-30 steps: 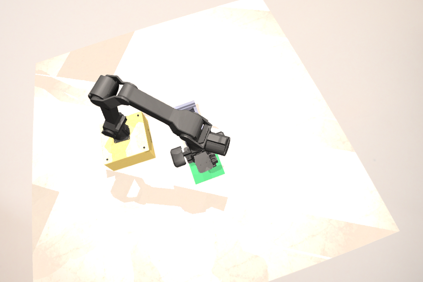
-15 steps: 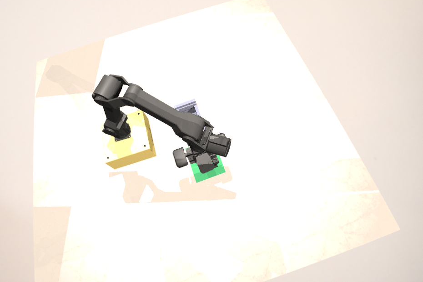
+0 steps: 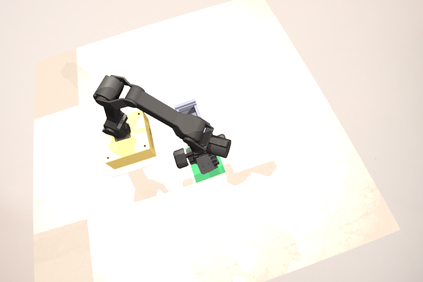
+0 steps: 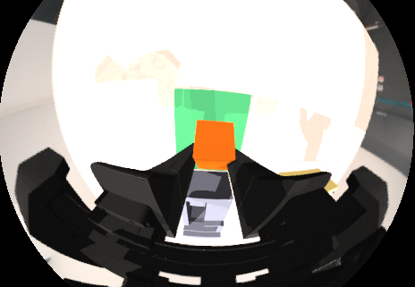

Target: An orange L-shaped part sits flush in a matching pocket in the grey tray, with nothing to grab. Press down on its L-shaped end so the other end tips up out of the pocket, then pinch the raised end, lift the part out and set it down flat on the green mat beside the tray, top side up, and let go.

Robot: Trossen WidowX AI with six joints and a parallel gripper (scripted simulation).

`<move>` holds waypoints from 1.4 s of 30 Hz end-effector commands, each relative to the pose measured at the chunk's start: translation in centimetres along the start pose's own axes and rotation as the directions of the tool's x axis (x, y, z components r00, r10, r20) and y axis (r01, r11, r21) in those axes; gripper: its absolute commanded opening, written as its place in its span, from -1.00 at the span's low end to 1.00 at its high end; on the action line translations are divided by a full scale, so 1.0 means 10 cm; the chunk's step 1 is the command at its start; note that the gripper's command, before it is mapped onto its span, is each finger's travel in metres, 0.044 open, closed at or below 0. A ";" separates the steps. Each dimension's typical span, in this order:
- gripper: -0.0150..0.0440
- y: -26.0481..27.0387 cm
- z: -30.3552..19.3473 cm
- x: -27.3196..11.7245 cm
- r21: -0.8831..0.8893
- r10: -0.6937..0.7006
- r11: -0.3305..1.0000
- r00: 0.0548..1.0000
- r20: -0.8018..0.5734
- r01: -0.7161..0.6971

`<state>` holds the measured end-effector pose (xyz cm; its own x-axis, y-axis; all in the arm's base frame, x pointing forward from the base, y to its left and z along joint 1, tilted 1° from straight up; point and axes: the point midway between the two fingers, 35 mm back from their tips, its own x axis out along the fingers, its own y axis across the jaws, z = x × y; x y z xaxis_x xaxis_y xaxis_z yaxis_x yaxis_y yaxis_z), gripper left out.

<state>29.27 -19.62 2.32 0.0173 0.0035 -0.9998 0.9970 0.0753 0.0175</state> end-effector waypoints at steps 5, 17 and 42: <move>-0.40 0.00 0.00 0.00 0.000 0.000 1.000 1.000 0.000 0.000; 0.67 0.02 0.02 -0.26 -0.001 0.000 1.000 1.000 0.001 0.000; 0.86 0.03 0.02 -0.84 0.001 0.012 1.000 1.000 0.010 -0.012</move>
<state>29.41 -19.80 10.66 0.0275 -0.0040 -0.9996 0.9969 0.0743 0.0271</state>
